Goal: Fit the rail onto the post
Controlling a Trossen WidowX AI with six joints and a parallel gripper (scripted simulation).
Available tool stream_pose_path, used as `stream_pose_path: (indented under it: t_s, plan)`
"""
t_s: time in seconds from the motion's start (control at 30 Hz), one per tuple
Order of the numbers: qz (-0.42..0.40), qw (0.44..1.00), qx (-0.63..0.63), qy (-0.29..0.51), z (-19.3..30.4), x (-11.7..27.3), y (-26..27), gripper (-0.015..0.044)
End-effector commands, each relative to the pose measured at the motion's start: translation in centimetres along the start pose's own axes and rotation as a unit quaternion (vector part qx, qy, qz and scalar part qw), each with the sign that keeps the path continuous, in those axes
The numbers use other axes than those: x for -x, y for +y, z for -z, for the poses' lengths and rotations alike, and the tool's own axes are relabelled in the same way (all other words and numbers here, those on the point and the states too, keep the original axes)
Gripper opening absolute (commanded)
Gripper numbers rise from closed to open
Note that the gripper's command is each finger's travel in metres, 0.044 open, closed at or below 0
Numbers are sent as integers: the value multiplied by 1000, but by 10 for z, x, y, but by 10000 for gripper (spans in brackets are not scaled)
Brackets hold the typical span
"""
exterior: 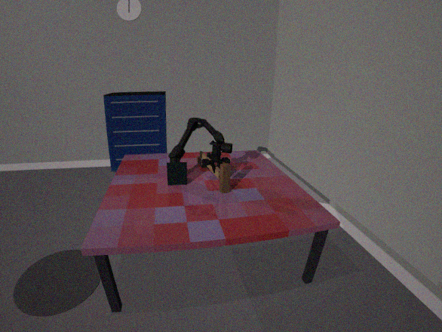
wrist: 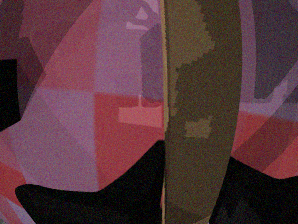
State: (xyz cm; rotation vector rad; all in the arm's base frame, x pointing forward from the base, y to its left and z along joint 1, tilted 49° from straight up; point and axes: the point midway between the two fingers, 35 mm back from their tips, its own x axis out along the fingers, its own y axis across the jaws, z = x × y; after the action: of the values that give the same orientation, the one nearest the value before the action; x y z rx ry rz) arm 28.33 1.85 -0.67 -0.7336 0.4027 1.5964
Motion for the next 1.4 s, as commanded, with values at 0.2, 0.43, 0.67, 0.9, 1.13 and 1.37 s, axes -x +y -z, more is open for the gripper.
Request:
stream_pose_path:
  t_s: [0.2, 0.43, 0.67, 0.9, 1.13, 1.37]
  plan:
    - [1, 1000, -2, 1, 1, 2, 1, 0]
    - [1, 1000, -2, 1, 1, 1, 1, 0]
    - [1, 1000, -2, 1, 2, 1, 1, 0]
    - [1, 1000, -2, 2, 4, 1, 1, 0]
    - [1, 1000, -2, 2, 5, 2, 0, 0]
    - [1, 1000, -2, 2, 7, 3, 0, 0]
